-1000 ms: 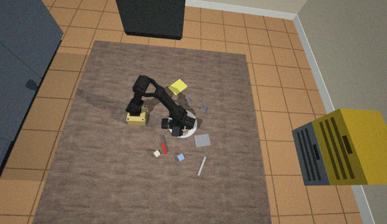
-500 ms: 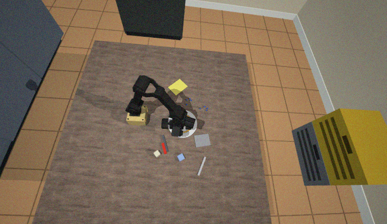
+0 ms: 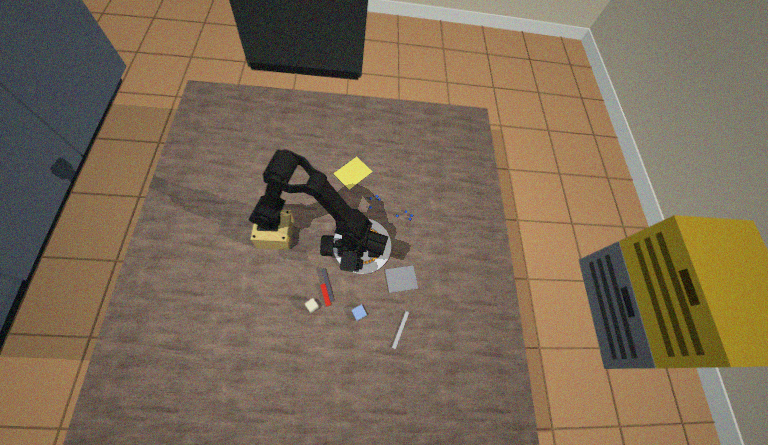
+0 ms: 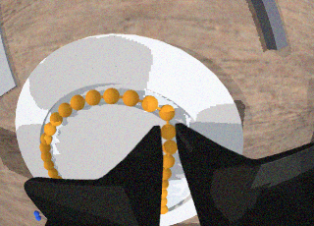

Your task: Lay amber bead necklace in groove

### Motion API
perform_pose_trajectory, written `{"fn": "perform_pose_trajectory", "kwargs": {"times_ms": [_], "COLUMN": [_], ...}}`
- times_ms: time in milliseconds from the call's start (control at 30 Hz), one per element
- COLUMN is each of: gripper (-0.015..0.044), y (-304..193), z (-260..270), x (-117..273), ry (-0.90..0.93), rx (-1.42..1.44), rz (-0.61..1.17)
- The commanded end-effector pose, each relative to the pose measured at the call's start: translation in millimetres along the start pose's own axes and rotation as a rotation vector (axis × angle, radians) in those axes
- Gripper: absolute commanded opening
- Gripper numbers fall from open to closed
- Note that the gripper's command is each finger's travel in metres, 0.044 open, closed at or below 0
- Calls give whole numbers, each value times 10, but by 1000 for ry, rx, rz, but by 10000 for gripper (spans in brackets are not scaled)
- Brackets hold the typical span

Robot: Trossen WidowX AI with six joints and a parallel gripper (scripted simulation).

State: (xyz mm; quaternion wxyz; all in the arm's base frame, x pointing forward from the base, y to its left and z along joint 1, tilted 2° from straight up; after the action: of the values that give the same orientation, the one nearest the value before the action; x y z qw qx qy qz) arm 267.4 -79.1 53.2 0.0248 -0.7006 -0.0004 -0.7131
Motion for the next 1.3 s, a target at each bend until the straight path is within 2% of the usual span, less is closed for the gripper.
{"fn": "perform_pose_trajectory", "kwargs": {"times_ms": [0, 1133, 1267], "gripper": [0, 0, 105], "y": [0, 30, 32], "z": [1, -93, -79], "x": [2, -22, 9], "ry": [1, -7, 2], "rx": [0, -4, -7], "rz": [0, 0, -1]}}
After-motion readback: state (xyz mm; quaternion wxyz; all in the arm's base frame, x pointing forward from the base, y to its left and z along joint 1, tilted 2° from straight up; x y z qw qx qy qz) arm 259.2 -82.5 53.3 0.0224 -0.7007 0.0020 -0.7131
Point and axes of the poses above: the point midway between the two fingers, 35 mm back from their tips, its own x axis back along the fingers, its own z axis across the jaws, y = z × x, the point moved 9 cm from there along x, back along the fingers, and after that the axes turned 2 degrees about x, right-handed, at the moved point
